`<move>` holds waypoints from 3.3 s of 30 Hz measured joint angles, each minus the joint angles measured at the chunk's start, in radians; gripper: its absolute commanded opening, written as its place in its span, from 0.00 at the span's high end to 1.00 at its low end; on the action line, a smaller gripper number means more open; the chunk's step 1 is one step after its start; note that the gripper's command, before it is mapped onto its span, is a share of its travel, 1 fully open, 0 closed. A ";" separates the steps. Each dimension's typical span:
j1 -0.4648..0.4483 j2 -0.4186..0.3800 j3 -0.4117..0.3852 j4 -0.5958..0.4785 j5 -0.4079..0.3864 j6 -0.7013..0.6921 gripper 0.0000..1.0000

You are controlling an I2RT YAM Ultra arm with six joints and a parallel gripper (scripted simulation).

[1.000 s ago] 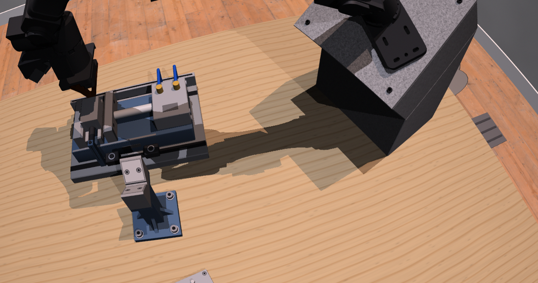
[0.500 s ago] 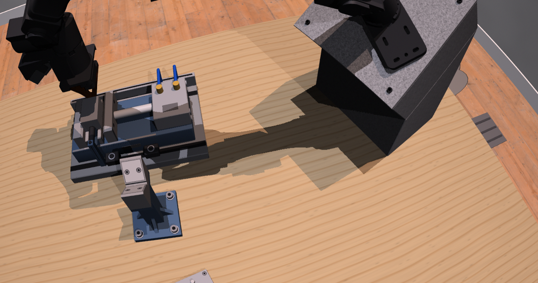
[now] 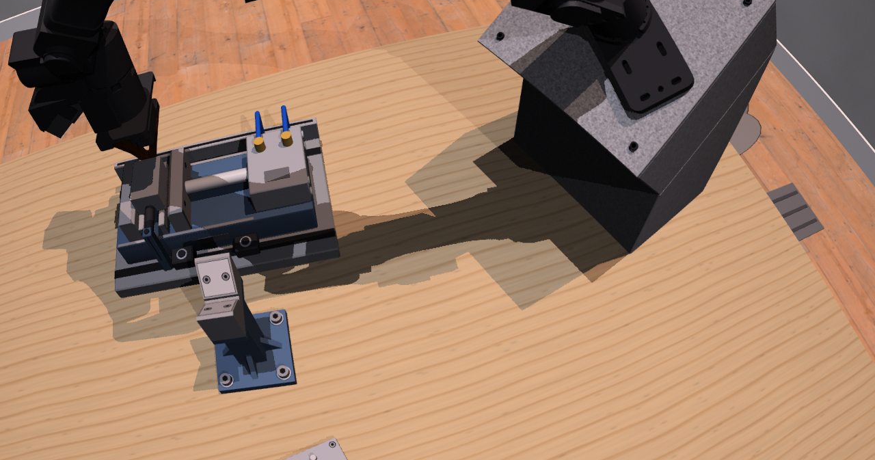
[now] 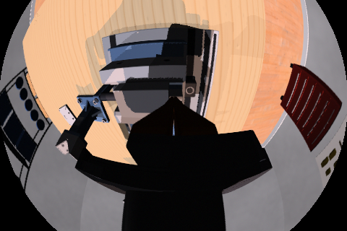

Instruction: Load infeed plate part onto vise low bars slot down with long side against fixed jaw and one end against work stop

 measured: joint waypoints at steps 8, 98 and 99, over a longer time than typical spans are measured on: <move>0.003 -0.004 -0.005 0.002 0.003 0.002 1.00; -0.021 -0.004 0.017 -0.042 -0.021 -0.031 1.00; -0.024 -0.009 0.017 -0.047 -0.022 -0.033 1.00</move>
